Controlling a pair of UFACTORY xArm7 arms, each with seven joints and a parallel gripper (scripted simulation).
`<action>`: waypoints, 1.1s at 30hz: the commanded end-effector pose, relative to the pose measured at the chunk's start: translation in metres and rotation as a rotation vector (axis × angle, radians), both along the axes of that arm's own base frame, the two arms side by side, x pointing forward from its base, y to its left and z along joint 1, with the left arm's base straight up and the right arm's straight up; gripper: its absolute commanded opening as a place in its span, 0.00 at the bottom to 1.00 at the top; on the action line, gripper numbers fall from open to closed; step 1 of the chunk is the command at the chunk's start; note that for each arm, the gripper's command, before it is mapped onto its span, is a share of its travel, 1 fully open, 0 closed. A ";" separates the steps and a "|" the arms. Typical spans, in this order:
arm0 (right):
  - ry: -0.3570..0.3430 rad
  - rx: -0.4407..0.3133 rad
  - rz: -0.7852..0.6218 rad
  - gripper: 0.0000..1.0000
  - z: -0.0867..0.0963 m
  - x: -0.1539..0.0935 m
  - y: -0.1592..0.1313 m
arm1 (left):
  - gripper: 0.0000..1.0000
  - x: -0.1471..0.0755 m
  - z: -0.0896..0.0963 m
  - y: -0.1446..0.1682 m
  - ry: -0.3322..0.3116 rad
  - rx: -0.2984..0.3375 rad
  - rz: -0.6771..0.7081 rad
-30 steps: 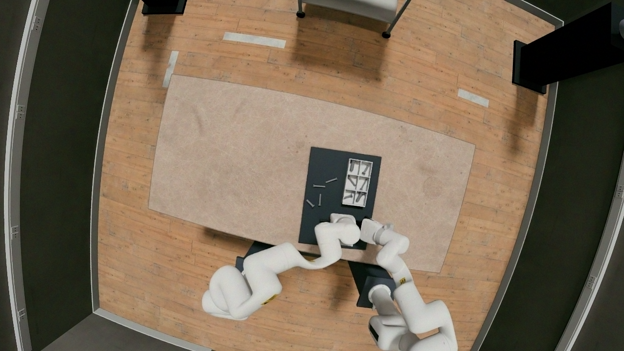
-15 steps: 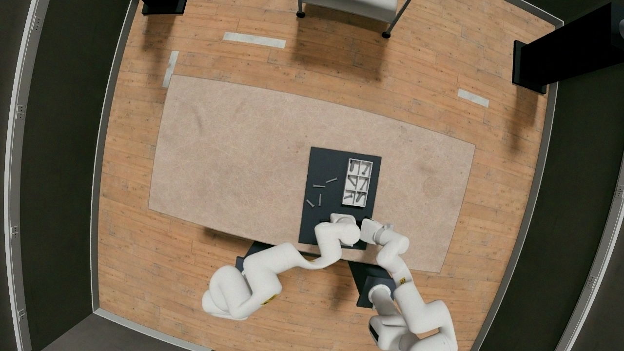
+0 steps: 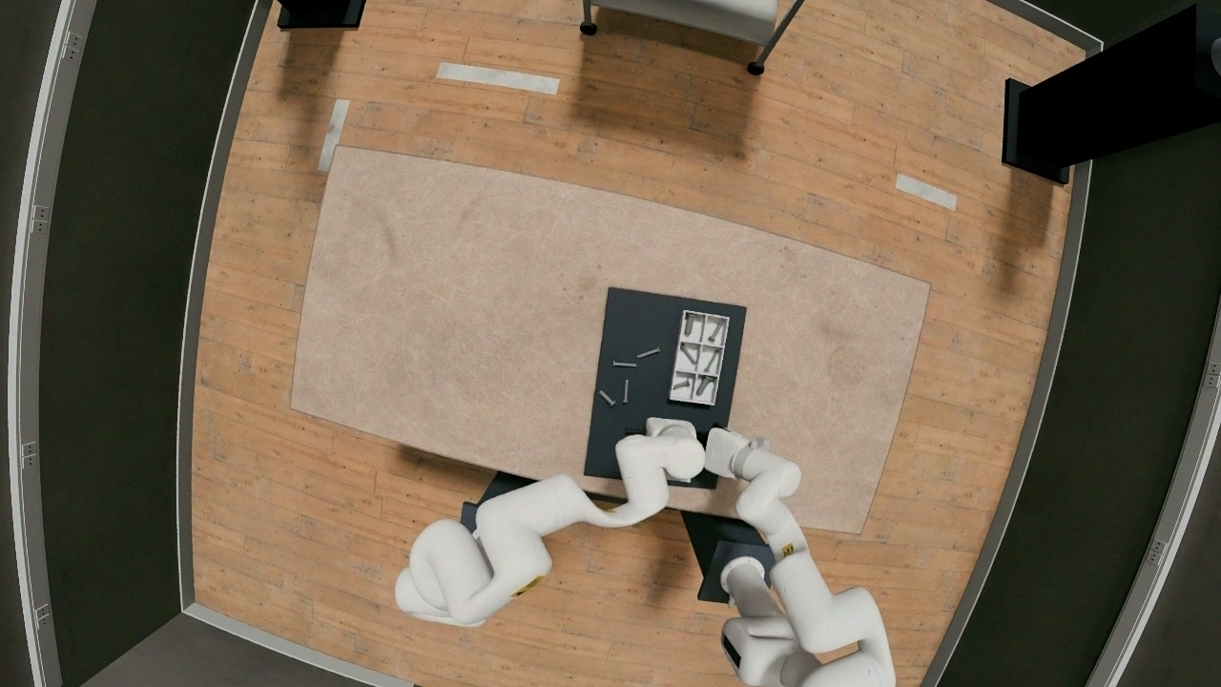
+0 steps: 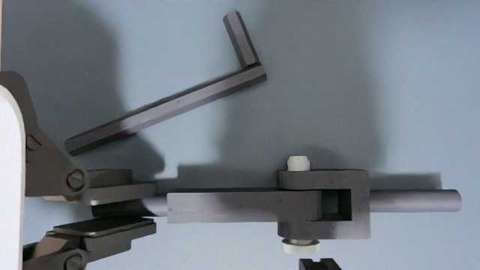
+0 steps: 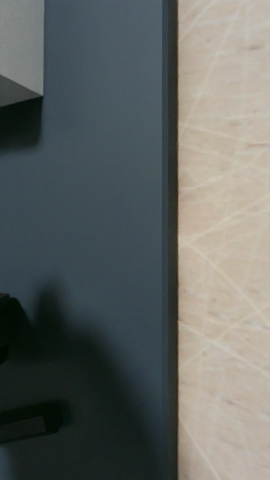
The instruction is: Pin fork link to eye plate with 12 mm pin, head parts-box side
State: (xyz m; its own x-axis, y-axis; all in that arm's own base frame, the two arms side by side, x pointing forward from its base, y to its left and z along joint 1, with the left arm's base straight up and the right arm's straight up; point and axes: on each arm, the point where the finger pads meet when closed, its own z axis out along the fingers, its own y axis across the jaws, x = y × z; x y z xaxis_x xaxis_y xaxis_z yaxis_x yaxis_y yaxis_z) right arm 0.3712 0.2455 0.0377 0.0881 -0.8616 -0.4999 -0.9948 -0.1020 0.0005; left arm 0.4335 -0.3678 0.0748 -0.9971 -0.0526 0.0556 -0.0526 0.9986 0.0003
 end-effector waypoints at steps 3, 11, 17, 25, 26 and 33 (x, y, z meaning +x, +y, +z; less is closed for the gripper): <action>-0.003 0.001 0.000 0.00 0.001 0.001 0.000 | 0.00 0.001 0.002 -0.001 -0.006 -0.002 0.000; -0.003 0.001 0.000 0.00 0.001 0.001 0.000 | 0.00 0.001 0.002 -0.001 -0.014 -0.002 0.000; -0.003 0.001 0.000 0.00 0.001 0.001 0.000 | 0.00 0.002 0.002 -0.001 -0.026 -0.001 0.001; -0.003 0.001 0.000 0.00 0.001 0.001 0.000 | 0.00 0.003 0.002 -0.001 -0.041 0.000 0.001; -0.003 0.001 0.000 0.00 0.001 0.001 0.000 | 0.00 0.003 0.002 -0.001 -0.044 0.000 0.001; -0.003 0.001 0.000 0.00 0.001 0.001 0.000 | 0.00 0.005 0.002 -0.001 -0.058 0.000 0.001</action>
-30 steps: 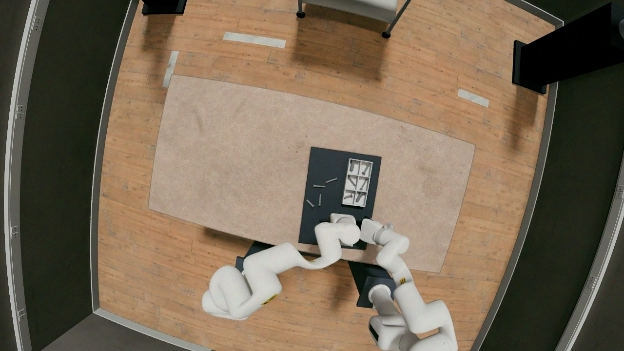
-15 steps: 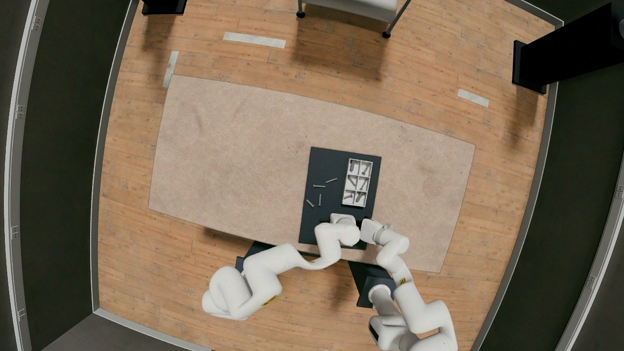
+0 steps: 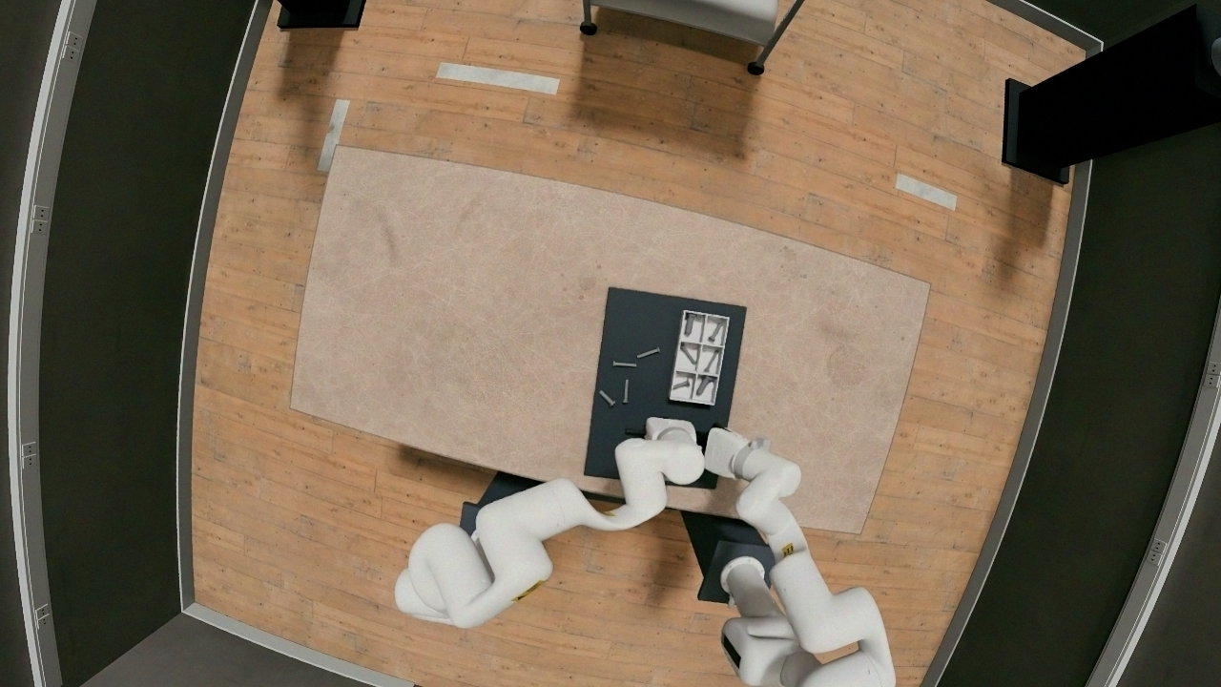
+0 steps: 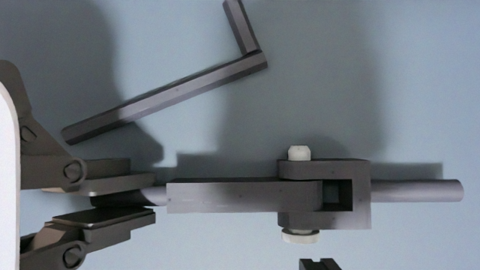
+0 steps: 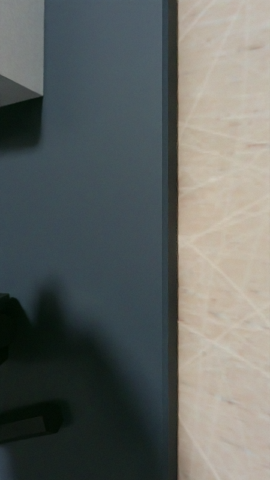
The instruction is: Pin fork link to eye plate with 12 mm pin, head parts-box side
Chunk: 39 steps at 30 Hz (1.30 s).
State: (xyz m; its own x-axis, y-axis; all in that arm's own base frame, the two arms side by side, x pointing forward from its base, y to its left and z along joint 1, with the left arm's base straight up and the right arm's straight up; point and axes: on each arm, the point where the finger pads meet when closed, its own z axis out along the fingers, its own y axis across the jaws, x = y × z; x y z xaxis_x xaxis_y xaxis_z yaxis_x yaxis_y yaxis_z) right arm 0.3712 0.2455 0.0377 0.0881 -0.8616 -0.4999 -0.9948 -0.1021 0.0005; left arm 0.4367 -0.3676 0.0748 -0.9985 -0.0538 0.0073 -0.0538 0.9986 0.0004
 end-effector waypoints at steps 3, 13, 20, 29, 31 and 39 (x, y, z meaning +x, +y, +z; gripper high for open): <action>-0.003 0.001 0.000 0.00 0.001 0.001 0.000 | 0.00 0.004 0.002 -0.001 -0.010 -0.002 0.000; -0.003 0.001 0.000 0.00 0.001 0.001 0.000 | 0.00 0.007 0.002 -0.001 -0.010 -0.002 0.000; -0.003 0.001 0.000 0.00 0.001 0.001 0.000 | 0.00 0.008 0.002 -0.001 -0.010 -0.002 0.000; -0.003 0.001 0.000 0.00 0.001 0.001 0.000 | 0.00 0.008 0.002 -0.001 -0.010 -0.002 0.000; -0.003 0.001 0.000 0.00 0.001 0.001 0.000 | 0.00 0.008 0.002 -0.001 -0.010 -0.002 0.000; -0.003 0.001 0.000 0.00 0.001 0.001 0.000 | 0.00 0.008 0.000 -0.001 -0.010 -0.002 0.000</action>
